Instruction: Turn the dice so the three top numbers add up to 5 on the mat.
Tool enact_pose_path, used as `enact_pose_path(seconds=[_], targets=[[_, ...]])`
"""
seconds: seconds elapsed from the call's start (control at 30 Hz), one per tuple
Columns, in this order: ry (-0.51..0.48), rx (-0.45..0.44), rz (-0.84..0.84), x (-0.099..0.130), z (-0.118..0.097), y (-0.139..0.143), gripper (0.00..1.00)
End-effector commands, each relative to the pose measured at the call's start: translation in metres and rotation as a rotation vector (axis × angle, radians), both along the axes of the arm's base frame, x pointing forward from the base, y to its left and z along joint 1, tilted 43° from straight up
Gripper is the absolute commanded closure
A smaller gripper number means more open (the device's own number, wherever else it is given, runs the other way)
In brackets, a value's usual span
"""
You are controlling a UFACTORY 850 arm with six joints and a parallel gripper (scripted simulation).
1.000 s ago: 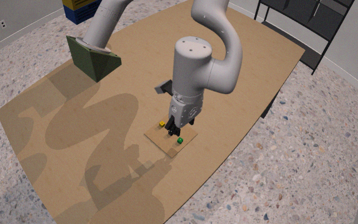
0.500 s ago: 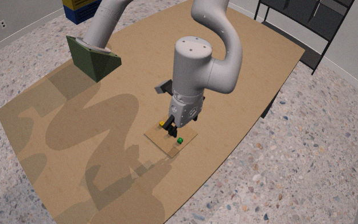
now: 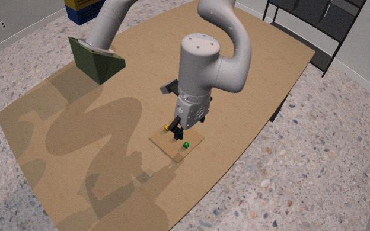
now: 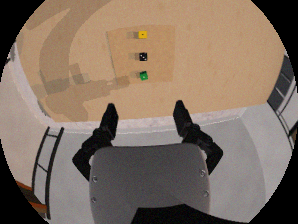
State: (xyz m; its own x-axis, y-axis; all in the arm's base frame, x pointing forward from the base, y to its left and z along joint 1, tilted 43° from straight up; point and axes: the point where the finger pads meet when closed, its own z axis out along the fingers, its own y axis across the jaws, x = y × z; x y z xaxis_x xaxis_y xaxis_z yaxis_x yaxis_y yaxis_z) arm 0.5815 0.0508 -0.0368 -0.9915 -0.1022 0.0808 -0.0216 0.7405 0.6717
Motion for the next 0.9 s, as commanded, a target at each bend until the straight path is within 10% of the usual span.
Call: enact_pose_path(seconds=[0.0,0.87], targets=[[-0.002,0.000,-0.001,0.003,0.014,-0.013,0.00],[-0.002,0.000,-0.001,0.010,0.053,-0.047,0.00]])
